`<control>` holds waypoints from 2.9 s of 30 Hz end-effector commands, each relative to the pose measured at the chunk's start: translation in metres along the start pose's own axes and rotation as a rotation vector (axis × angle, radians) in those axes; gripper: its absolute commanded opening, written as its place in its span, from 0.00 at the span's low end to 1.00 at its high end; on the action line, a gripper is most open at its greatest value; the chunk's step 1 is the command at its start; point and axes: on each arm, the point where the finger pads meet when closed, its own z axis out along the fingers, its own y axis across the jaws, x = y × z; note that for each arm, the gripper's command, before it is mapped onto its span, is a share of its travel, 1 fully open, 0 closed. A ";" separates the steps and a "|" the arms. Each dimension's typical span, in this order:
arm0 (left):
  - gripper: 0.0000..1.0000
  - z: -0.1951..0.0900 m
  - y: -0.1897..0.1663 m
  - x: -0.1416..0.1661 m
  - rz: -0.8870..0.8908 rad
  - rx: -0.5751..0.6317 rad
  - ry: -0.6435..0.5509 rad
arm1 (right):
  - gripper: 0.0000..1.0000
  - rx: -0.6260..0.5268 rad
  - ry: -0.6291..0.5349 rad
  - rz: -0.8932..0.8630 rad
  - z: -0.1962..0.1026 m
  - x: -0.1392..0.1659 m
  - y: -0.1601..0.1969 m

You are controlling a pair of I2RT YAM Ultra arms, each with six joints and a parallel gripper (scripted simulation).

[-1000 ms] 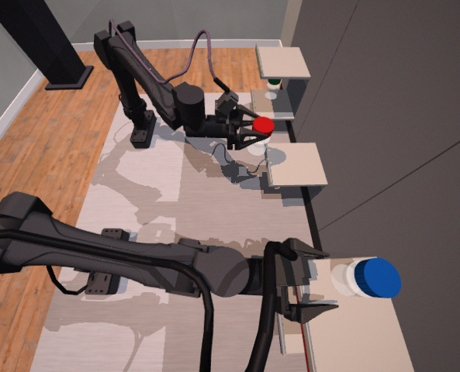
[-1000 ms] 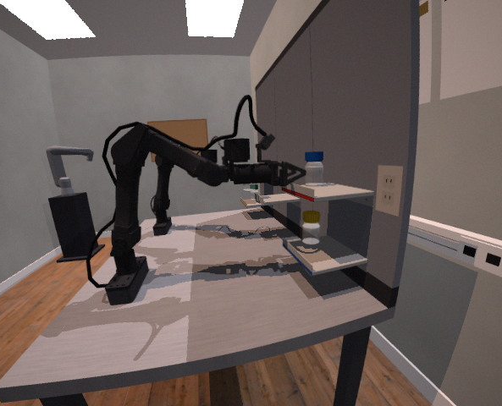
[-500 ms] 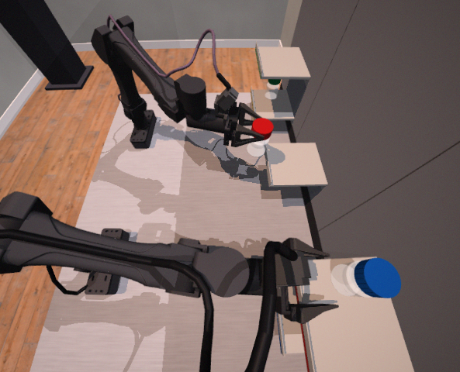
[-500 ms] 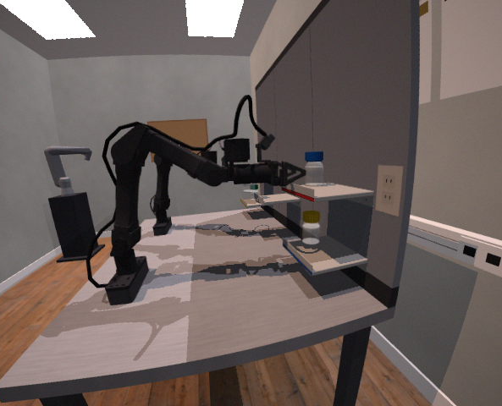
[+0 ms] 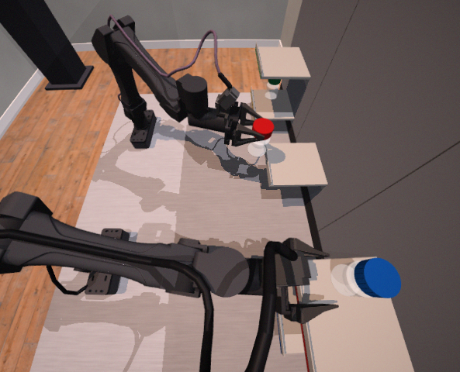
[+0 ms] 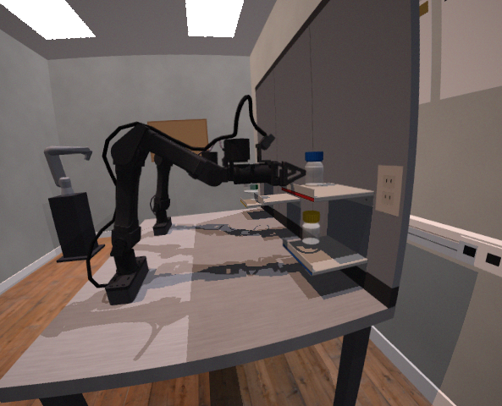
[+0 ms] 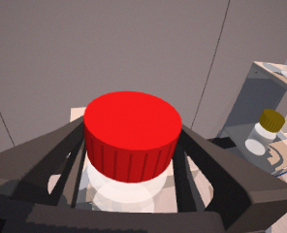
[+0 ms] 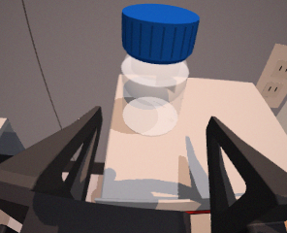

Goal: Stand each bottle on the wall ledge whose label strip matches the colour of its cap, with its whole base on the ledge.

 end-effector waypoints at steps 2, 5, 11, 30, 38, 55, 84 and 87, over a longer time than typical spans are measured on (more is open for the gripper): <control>0.50 -0.006 -0.003 -0.038 -0.035 0.019 -0.080 | 0.81 -0.006 -0.038 -0.005 0.001 -0.018 0.002; 0.50 -0.009 -0.006 -0.047 -0.029 0.021 -0.068 | 0.81 -0.012 -0.027 -0.004 0.008 -0.018 0.006; 0.50 -0.009 -0.006 -0.051 -0.035 0.021 -0.079 | 0.81 -0.004 -0.027 -0.004 0.014 -0.023 0.006; 0.50 0.042 -0.006 -0.045 -0.038 0.028 -0.081 | 0.81 -0.004 -0.028 -0.004 0.039 -0.026 0.007; 0.50 0.071 -0.006 -0.049 -0.050 0.022 -0.098 | 0.81 -0.004 -0.028 -0.004 0.051 -0.026 0.007; 0.50 0.074 -0.005 -0.057 -0.058 0.018 -0.115 | 0.60 -0.006 -0.039 -0.005 0.052 -0.030 0.004; 0.50 0.080 0.001 0.001 -0.054 0.019 -0.111 | 0.52 -0.008 -0.047 -0.006 0.046 -0.099 0.004; 0.50 0.080 0.001 0.000 -0.053 0.018 -0.109 | 0.52 -0.008 -0.047 -0.006 0.046 -0.099 0.004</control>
